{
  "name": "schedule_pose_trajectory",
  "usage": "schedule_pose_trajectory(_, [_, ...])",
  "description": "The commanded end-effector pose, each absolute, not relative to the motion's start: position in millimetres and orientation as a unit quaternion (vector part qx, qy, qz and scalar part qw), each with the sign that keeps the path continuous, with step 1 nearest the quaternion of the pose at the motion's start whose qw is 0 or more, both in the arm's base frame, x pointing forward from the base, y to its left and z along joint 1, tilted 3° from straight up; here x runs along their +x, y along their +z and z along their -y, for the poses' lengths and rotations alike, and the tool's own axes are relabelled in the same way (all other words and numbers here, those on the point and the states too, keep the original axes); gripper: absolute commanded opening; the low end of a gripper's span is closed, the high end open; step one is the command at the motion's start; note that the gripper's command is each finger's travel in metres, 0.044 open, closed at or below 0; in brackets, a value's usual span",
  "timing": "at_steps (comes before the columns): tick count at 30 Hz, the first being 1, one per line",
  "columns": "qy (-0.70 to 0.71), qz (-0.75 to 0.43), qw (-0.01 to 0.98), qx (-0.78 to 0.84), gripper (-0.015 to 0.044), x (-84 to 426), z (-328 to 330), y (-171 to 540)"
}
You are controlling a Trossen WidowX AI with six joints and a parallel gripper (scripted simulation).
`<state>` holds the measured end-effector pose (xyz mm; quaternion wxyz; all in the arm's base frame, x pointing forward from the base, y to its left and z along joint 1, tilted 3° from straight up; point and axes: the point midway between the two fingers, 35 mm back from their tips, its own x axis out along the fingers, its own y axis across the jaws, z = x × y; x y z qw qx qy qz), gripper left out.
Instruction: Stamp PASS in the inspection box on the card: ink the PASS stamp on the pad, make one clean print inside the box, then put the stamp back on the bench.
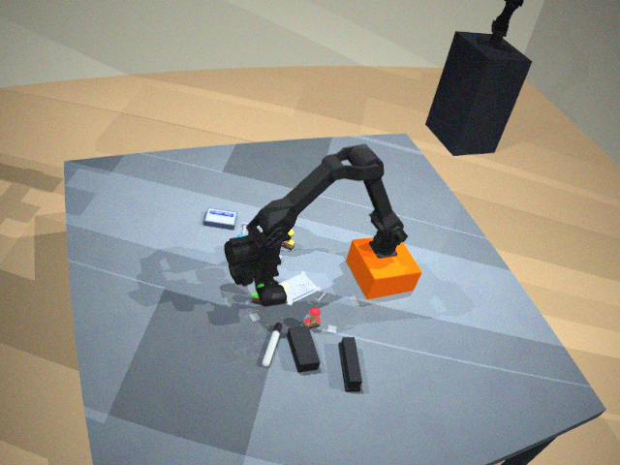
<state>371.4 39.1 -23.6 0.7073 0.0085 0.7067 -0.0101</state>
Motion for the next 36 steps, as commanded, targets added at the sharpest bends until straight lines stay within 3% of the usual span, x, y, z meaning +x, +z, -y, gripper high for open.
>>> schedule_pose_trajectory(1, [-0.01,-0.709,0.705,0.006,0.0212,369.3,-38.1,-29.7])
schedule_pose_trajectory(4, [-0.01,-0.709,0.705,0.006,0.0212,369.3,-38.1,-29.7])
schedule_pose_trajectory(6, [-0.01,-0.708,0.706,0.008,0.016,370.2,-38.9,-27.3])
schedule_pose_trajectory(19, [-0.01,-0.708,0.706,0.008,0.0073,370.2,-38.9,-27.3])
schedule_pose_trajectory(22, [-0.01,-0.708,0.706,0.008,0.0,370.2,-38.9,-26.5])
schedule_pose_trajectory(36, [-0.01,-0.708,0.706,0.009,0.0,370.9,-38.8,-19.8])
